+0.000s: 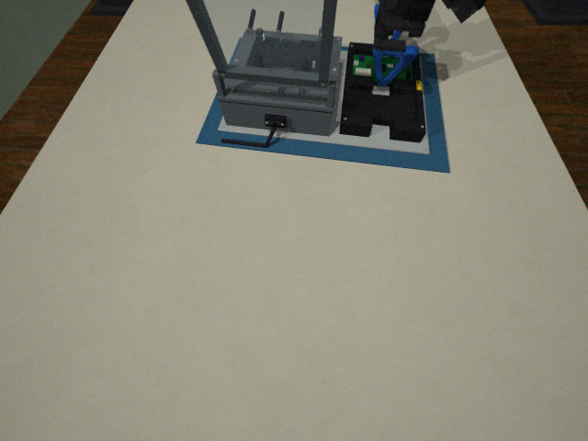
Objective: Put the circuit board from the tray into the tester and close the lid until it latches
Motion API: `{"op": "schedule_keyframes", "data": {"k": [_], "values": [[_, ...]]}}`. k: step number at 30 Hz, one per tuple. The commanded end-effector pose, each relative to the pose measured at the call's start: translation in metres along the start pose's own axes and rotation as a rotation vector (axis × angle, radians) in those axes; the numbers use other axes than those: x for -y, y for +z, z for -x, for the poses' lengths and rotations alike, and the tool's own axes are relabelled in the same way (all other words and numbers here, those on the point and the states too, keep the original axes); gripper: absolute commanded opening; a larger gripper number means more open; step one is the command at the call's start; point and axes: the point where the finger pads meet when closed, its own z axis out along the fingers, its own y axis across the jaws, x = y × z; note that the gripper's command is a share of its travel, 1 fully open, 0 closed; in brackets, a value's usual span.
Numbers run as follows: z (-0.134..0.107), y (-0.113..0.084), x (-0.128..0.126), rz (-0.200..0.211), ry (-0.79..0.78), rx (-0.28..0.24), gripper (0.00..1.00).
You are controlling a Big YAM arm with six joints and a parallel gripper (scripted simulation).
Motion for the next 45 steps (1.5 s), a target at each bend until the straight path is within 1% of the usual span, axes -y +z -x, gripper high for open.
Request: {"op": "schedule_keyframes", "data": {"k": [1, 7, 8, 19, 20, 33, 34, 45], "values": [[0.0073, -0.0131, 0.0048, -0.039, -0.004, 0.021, 0.92], [0.0073, -0.0131, 0.0048, -0.039, -0.004, 0.021, 0.92], [0.0073, -0.0131, 0.0048, -0.039, -0.004, 0.021, 0.85], [0.0073, -0.0131, 0.0048, -0.039, -0.004, 0.021, 0.85], [0.0073, -0.0131, 0.0048, -0.039, -0.004, 0.021, 0.81], [0.0073, -0.0131, 0.0048, -0.039, -0.004, 0.021, 0.81], [0.0073, -0.0131, 0.0048, -0.039, -0.004, 0.021, 0.78], [0.0073, -0.0131, 0.0048, -0.039, -0.004, 0.021, 0.78]]}}
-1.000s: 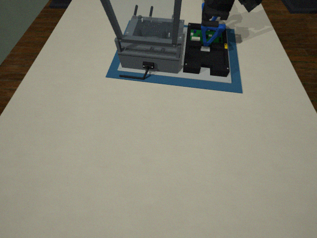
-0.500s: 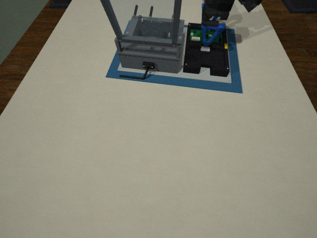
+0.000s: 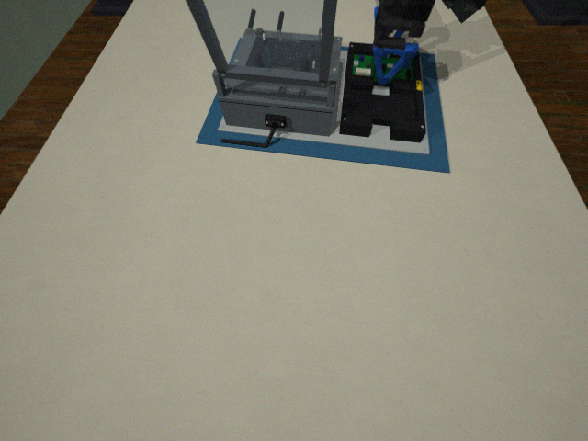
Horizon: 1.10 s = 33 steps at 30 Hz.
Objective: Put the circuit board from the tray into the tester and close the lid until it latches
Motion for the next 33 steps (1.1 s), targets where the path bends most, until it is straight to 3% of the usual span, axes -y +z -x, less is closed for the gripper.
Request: {"op": "schedule_keyframes", "data": {"k": [1, 33], "values": [[0.0073, -0.0131, 0.0048, -0.039, -0.004, 0.021, 0.78], [0.0091, -0.0146, 0.0082, -0.044, -0.004, 0.024, 0.72]]}}
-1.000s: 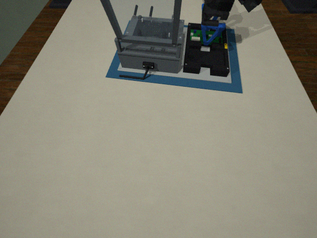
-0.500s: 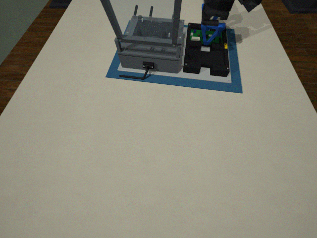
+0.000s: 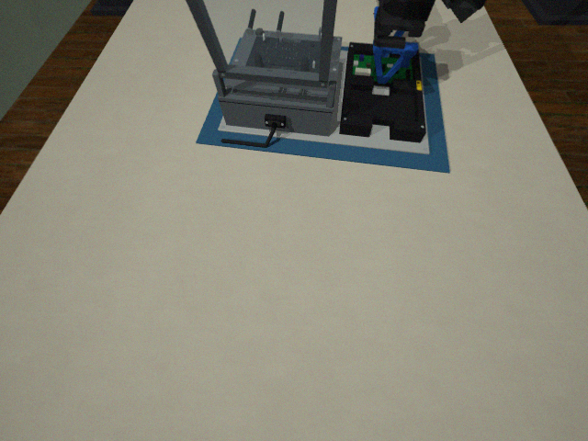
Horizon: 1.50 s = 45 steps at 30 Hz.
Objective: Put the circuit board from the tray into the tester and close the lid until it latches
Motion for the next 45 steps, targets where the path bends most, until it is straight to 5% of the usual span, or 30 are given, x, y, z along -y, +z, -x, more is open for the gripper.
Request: {"op": "schedule_keyframes", "data": {"k": [1, 30, 45], "values": [[0.009, -0.015, 0.009, -0.045, -0.004, 0.024, 0.72], [0.009, -0.018, 0.009, -0.044, -0.004, 0.024, 0.72], [0.013, -0.036, 0.019, -0.059, -0.005, 0.031, 0.72]]}}
